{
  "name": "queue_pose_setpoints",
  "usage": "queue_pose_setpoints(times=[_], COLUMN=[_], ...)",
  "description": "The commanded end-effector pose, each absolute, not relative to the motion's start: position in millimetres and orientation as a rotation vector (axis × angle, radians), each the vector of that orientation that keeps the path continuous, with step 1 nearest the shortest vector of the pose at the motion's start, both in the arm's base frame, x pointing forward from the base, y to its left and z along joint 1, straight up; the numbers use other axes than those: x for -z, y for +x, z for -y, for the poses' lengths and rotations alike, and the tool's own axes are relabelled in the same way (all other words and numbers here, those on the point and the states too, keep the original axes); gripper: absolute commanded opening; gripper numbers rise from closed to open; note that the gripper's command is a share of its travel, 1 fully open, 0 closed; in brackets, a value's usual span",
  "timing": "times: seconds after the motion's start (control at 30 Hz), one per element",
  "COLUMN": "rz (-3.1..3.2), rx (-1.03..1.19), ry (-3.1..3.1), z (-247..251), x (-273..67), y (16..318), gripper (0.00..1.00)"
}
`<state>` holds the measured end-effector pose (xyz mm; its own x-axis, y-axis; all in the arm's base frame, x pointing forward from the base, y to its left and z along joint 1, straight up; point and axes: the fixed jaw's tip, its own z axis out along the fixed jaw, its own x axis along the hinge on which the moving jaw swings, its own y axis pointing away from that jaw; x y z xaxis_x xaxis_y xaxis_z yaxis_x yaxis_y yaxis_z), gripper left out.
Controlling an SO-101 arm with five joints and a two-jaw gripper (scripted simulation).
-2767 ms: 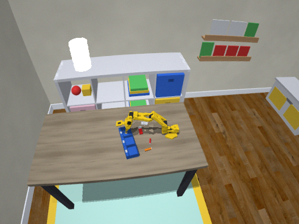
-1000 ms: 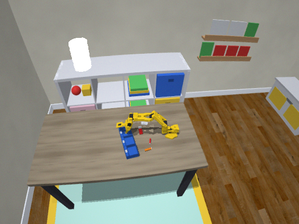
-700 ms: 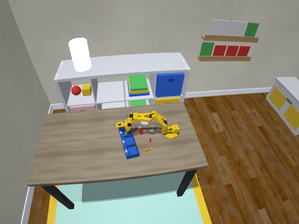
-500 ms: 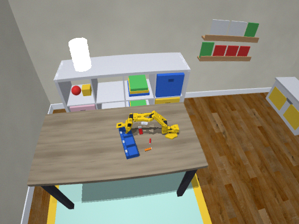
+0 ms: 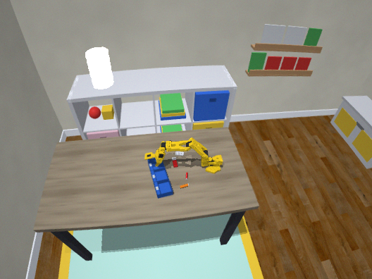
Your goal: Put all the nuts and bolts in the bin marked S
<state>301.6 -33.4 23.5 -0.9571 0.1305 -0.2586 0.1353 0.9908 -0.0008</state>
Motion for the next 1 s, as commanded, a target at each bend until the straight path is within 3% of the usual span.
queue_pose_setpoints(times=[0.0,0.43,0.97], rz=[-2.803,-2.803,-2.803], rx=[0.033,0.033,0.033], ry=[0.167,0.167,0.167], z=[32.5,32.5,32.5], x=[-37.8,-36.9,-36.9], y=[309.4,309.4,309.4], gripper=[0.0,0.01,0.14])
